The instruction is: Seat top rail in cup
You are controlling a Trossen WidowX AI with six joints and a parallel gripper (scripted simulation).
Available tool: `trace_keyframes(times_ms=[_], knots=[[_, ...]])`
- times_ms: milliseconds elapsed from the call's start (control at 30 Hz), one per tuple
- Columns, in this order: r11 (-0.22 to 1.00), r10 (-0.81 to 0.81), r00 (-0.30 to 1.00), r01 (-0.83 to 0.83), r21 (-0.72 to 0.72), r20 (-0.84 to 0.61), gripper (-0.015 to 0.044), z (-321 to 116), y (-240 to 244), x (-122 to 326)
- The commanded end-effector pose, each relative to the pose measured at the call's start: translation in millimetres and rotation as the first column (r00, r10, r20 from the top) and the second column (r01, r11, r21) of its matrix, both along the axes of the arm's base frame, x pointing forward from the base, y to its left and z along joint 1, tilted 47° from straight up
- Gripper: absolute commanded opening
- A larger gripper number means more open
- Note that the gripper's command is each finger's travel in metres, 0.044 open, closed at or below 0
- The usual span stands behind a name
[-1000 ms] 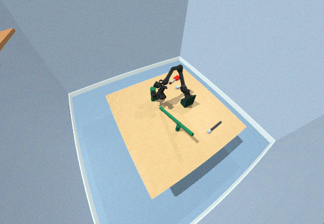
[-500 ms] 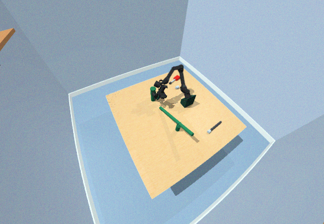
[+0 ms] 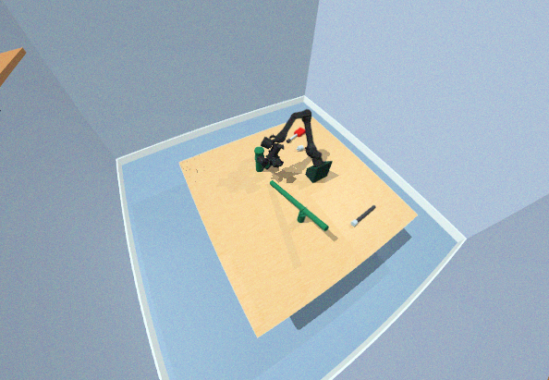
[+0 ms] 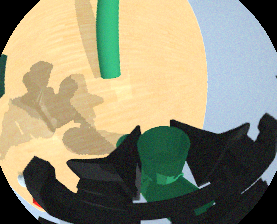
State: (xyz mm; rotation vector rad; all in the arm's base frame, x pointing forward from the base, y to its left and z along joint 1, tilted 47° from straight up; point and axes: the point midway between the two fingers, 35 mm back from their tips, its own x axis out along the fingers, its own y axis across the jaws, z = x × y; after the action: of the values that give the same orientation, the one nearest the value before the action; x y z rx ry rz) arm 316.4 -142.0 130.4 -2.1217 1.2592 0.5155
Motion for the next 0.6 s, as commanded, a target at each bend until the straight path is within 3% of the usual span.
trace_keyframes(times_ms=[0, 433, 567], knots=[[1.0, -0.015, 1.0, 0.015, 0.001, 0.017, 0.0, -0.7, 0.3, 2.0], [1.0, -0.009, 1.0, 0.009, -0.001, 0.01, 0.0, 0.0, 0.0, 1.2], [1.0, -0.009, 1.0, 0.009, -0.001, 0.01, 0.0105, 0.0, 0.0, 1.2]])
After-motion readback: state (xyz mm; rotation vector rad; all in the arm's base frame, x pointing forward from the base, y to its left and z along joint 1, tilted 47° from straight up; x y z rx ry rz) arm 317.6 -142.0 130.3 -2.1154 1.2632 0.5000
